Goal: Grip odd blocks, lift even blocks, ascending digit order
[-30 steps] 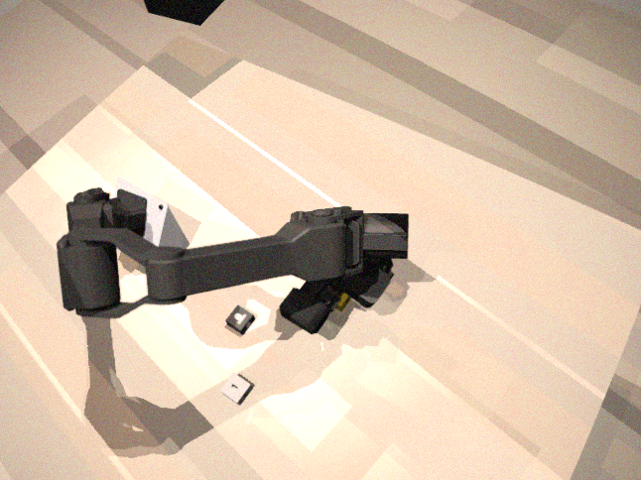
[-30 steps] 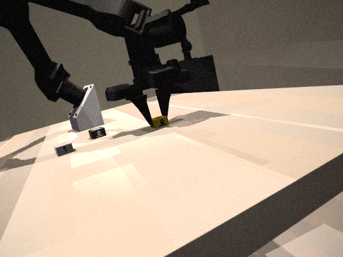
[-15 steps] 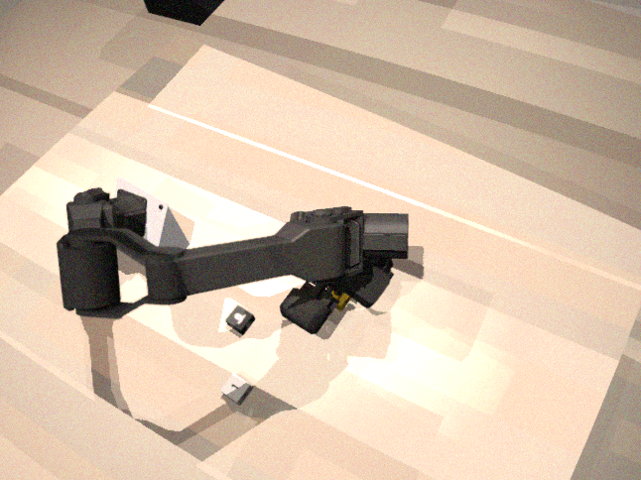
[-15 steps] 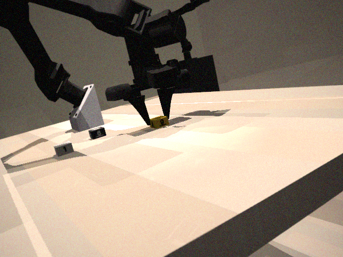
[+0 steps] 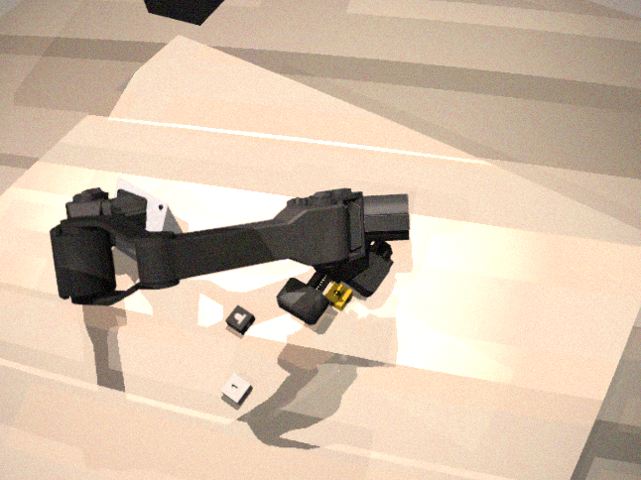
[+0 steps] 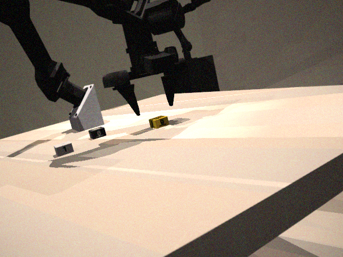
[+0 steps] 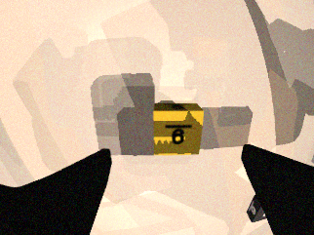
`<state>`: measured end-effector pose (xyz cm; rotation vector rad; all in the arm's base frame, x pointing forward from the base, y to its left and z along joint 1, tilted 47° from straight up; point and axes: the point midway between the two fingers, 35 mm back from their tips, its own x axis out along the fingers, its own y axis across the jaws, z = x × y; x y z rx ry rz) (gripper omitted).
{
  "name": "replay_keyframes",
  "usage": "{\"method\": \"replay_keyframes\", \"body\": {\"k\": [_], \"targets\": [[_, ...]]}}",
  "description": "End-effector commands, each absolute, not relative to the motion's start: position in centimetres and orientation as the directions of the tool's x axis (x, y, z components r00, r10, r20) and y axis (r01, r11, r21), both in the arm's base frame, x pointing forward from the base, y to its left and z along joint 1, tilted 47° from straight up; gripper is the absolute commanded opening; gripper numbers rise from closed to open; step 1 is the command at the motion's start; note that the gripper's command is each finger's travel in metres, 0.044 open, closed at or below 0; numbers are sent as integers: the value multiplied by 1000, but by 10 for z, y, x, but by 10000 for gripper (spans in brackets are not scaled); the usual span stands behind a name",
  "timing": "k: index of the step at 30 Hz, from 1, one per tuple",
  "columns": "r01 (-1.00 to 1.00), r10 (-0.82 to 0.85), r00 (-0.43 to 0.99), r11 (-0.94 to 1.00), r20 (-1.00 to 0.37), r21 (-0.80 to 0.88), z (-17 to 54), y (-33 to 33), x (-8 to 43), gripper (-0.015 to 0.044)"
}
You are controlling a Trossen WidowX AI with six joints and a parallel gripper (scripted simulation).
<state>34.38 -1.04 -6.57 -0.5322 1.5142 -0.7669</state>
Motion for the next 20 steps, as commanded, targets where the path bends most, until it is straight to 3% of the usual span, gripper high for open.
{"method": "replay_keyframes", "body": {"k": [1,12,20], "targets": [[131,-724,-93,672,-684,-729,-58,-5,347,400],[128,-713,-93,684,-695,-718,-90,142,280,400],[129,-716,-94,680,-691,-722,-91,151,272,400]]}}
